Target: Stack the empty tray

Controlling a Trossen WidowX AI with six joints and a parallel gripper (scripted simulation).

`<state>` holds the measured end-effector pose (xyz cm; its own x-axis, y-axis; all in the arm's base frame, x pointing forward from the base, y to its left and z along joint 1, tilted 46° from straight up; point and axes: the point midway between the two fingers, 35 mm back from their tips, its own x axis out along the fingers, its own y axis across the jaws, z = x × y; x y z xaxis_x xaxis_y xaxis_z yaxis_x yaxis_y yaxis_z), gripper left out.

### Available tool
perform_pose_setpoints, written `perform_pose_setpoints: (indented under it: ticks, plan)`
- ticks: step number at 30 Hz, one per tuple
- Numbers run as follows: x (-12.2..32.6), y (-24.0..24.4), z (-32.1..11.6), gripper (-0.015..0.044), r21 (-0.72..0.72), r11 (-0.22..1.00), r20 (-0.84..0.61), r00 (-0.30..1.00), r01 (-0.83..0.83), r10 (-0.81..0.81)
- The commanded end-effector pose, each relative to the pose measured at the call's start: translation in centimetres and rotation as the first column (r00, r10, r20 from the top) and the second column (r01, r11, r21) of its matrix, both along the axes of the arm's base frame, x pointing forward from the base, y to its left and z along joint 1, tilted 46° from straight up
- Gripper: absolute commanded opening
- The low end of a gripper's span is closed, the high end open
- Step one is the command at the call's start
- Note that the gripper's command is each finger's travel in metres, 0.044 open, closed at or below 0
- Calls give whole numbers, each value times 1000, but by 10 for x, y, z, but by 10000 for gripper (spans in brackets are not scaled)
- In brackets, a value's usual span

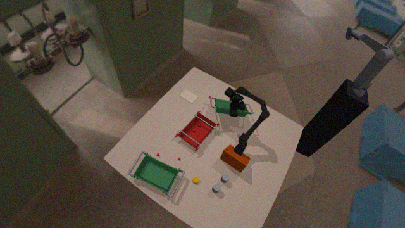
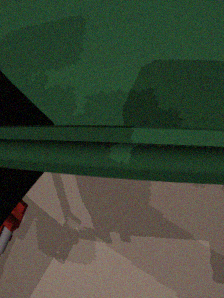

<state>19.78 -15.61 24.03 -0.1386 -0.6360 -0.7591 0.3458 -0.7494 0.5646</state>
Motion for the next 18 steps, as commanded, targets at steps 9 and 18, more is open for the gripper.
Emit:
perform_pose_setpoints:
  ticks: [9,18]
  plan:
    - [46,26,-17,0,37,989,-85,986,-142,145]
    - [73,48,-35,0,70,972,-155,960,-225,234]
